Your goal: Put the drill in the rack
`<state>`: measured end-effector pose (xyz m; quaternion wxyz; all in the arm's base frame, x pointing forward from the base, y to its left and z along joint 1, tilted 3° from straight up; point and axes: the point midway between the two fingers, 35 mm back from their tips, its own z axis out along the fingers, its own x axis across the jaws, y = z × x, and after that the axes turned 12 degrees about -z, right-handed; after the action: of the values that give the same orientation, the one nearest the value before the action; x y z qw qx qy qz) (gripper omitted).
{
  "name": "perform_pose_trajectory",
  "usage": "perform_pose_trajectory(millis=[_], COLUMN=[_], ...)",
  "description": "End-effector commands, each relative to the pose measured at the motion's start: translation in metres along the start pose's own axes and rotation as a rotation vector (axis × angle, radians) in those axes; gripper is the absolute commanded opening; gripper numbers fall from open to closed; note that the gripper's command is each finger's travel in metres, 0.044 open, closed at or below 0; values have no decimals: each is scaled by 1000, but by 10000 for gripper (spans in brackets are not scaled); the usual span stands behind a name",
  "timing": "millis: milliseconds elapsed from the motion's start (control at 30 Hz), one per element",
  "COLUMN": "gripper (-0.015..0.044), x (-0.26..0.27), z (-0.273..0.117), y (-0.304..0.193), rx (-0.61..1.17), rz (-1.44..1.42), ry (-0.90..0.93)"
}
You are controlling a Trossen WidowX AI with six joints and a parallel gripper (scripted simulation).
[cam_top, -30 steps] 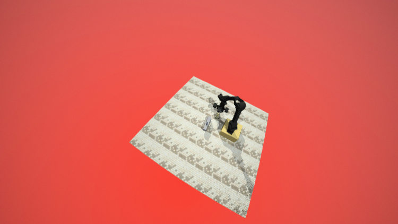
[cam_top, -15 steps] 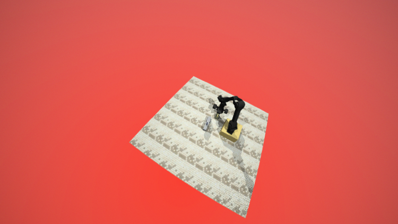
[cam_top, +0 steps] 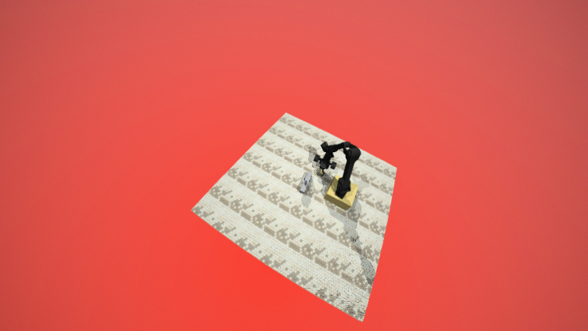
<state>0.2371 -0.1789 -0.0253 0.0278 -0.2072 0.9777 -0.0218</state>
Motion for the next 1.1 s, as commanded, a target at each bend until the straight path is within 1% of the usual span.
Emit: perform_pose_trajectory(millis=[0, 233, 267, 800, 1067], gripper=[0, 0, 26, 440, 440], x=[0, -1, 0, 0, 1], z=[5, 13, 8, 8, -26], y=[1, 1, 0, 0, 2], rx=[-2, -2, -2, -2, -2], rz=[-3, -3, 0, 0, -3], ry=[-3, -3, -3, -3, -3])
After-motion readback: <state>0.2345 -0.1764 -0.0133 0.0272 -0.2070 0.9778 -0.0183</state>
